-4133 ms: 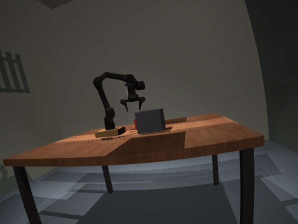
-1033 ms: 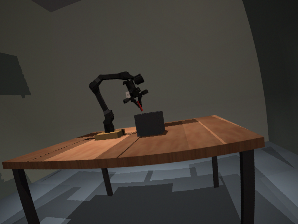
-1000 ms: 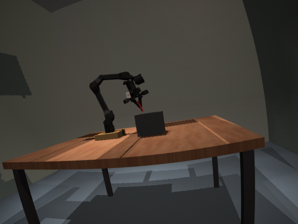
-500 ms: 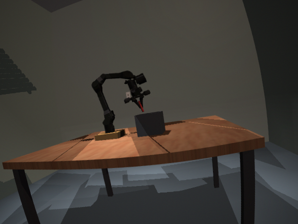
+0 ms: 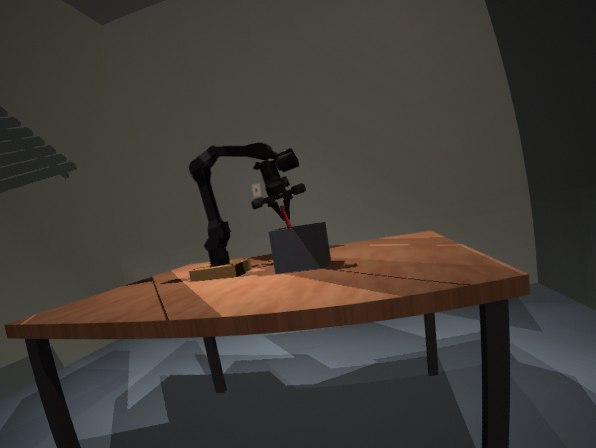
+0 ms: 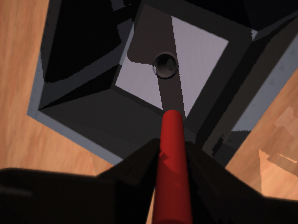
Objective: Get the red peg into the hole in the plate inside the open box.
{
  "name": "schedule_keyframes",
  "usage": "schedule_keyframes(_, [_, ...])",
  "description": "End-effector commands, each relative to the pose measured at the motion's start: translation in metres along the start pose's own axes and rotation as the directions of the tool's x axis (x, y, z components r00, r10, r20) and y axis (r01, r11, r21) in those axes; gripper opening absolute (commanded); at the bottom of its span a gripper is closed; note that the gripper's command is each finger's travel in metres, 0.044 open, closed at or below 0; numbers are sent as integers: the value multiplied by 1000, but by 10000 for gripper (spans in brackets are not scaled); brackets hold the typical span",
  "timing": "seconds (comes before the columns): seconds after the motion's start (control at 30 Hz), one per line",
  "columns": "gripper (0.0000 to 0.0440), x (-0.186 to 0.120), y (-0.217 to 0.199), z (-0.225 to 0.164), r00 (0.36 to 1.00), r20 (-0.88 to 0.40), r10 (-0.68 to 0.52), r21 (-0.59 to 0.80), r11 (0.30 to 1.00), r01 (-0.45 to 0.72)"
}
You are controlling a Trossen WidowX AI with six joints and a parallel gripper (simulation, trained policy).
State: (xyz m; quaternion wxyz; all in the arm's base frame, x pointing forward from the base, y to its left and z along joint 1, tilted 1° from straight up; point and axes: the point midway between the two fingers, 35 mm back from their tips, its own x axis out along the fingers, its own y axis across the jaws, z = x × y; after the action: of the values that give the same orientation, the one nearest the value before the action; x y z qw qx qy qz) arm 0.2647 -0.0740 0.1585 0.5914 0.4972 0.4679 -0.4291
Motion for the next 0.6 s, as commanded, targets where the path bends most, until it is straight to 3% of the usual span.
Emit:
schedule_keyframes(0.0, [0,9,1,7,1000,-9,-10,-2,1000,10])
schedule_keyframes(0.57, [0,50,7,25,999,-35,-18,-20,1000,18])
